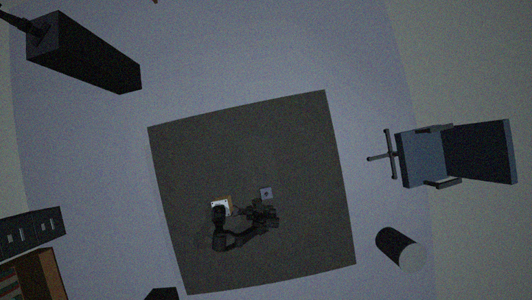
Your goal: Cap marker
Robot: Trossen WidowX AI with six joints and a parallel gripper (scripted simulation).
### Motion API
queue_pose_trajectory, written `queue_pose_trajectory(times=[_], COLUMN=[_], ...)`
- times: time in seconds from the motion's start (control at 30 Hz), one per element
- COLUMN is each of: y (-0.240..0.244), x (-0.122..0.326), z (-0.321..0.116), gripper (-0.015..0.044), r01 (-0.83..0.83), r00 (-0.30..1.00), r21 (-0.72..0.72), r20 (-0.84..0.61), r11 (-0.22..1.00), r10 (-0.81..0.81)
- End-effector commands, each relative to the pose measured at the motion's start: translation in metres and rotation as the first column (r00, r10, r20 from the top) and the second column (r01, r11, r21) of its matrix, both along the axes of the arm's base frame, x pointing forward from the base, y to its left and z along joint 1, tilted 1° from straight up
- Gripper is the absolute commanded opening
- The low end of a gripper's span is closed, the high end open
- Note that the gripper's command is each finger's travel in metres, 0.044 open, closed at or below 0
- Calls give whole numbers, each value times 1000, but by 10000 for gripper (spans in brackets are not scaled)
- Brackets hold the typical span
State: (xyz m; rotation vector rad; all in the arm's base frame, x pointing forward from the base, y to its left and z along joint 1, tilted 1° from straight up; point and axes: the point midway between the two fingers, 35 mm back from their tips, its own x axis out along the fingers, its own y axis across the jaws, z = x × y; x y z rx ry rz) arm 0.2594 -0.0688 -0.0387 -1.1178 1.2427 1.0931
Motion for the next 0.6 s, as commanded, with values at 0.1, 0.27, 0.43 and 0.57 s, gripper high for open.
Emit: queue_pose_trajectory(times=[0.1, 0.27, 0.43, 0.57], y=[-1, -1, -1, 0], x=[2, 2, 0, 0], z=[19, 32, 45, 51], gripper=[0, 0, 0, 0], r01=[-3, -3, -3, -3], r00=[1000, 1000, 1000, 1000], r21=[-6, -6, -6, -6], r20=[5, 5, 5, 5], r11=[1000, 1000, 1000, 1000], r10=[3, 3, 3, 3])
